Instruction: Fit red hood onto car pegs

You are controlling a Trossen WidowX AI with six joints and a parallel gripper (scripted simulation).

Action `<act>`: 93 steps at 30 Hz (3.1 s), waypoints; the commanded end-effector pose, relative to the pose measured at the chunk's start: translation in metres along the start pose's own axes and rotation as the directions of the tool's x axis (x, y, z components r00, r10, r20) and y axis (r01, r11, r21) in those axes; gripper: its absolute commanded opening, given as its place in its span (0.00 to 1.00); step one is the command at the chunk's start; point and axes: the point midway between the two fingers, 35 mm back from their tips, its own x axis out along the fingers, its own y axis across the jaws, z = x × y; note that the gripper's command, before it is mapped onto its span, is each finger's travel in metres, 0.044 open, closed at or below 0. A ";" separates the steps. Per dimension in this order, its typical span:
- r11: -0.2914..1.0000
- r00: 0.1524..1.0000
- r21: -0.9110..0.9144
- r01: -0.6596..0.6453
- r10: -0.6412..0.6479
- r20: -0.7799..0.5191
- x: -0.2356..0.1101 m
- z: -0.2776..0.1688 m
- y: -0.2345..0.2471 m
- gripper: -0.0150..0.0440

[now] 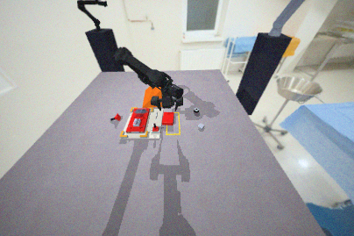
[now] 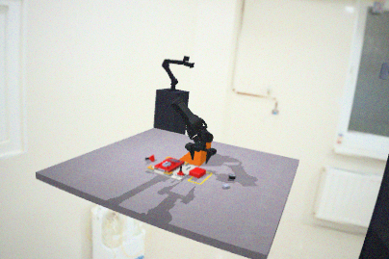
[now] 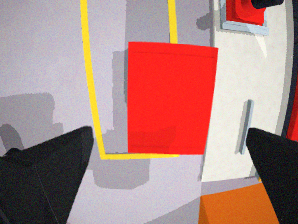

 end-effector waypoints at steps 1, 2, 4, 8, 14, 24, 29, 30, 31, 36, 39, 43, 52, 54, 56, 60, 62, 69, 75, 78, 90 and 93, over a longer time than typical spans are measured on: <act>1.000 1.000 0.024 0.005 -0.005 0.003 0.001 0.000 -0.001 1.00; 1.000 1.000 0.024 0.005 -0.005 0.003 0.001 0.000 -0.001 1.00; 1.000 1.000 0.024 0.005 -0.005 0.003 0.002 0.000 -0.001 1.00; 1.000 1.000 0.024 0.005 -0.005 0.003 0.004 0.000 -0.001 1.00; 1.000 1.000 0.024 0.005 -0.005 0.003 0.008 0.000 -0.001 1.00; 1.000 1.000 0.024 0.005 -0.005 0.003 0.015 0.001 -0.001 1.00; 1.000 1.000 0.024 0.005 -0.005 0.003 0.018 0.001 -0.001 1.00; 1.000 1.000 0.024 0.005 -0.005 0.003 0.018 0.001 -0.001 1.00; 1.000 1.000 0.024 0.005 -0.005 0.003 0.019 0.001 -0.001 1.00; 1.000 1.000 0.024 0.005 -0.005 0.003 0.022 0.001 -0.001 1.00; 1.000 1.000 0.024 0.005 -0.005 0.003 0.024 0.001 -0.001 1.00; 1.000 1.000 0.024 0.005 -0.005 0.003 0.027 0.001 -0.001 1.00; 1.000 1.000 0.024 0.005 -0.005 0.003 0.032 0.001 -0.002 1.00; 1.000 1.000 0.024 0.005 -0.006 0.003 0.034 0.001 -0.002 1.00; 1.000 1.000 0.024 0.006 -0.006 0.003 0.035 0.001 -0.002 1.00; 1.000 1.000 0.024 0.006 -0.006 0.003 0.038 0.001 -0.002 1.00; 1.000 1.000 0.024 0.006 -0.006 0.003 0.039 0.001 -0.002 1.00; 1.000 1.000 0.024 0.006 -0.006 0.003 0.043 0.000 -0.003 1.00; 1.000 1.000 0.024 0.007 -0.007 0.003 0.047 0.000 -0.003 1.00; 1.000 1.000 0.024 0.007 -0.007 0.003 0.049 0.000 -0.004 1.00; 1.000 1.000 0.024 0.008 -0.008 0.003 0.054 0.000 -0.004 1.00; 1.000 1.000 0.024 0.008 -0.008 0.003 0.056 0.000 -0.004 1.00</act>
